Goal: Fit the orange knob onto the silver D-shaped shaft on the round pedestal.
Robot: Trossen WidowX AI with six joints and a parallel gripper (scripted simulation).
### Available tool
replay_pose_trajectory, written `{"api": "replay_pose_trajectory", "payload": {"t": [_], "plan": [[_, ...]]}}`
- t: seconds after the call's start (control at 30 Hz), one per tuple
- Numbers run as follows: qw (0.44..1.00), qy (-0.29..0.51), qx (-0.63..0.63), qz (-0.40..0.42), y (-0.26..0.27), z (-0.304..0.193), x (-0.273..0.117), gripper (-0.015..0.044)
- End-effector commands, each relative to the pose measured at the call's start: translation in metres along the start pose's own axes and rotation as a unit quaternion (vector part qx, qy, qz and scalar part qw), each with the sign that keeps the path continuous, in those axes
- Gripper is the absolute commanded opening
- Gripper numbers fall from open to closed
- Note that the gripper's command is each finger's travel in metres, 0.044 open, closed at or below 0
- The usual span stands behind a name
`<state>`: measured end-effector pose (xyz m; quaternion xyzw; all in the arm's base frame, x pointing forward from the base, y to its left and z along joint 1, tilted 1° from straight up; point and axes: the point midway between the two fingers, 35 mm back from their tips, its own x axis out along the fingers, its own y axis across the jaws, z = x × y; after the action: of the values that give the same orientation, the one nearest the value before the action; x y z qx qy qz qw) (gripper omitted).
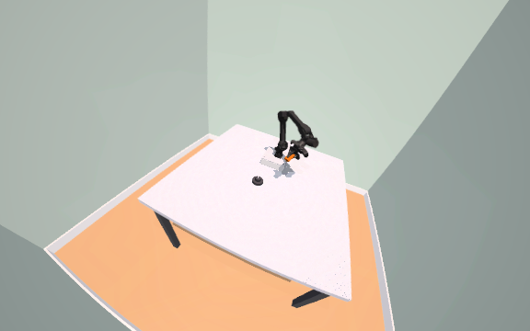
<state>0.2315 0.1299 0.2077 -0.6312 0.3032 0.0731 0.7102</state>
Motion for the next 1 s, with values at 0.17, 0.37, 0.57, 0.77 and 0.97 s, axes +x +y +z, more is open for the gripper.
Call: {"api": "replay_pose_trajectory", "payload": {"t": [0.17,0.37,0.57,0.77,0.97], "plan": [[1.0,0.0,0.0,-0.024,0.0019,-0.0001,0.0,0.0],[1.0,0.0,0.0,-0.024,0.0019,-0.0001,0.0,0.0],[1.0,0.0,0.0,-0.024,0.0019,-0.0001,0.0,0.0],[1.0,0.0,0.0,-0.024,0.0019,-0.0001,0.0,0.0],[1.0,0.0,0.0,-0.024,0.0019,-0.0001,0.0,0.0]]}}
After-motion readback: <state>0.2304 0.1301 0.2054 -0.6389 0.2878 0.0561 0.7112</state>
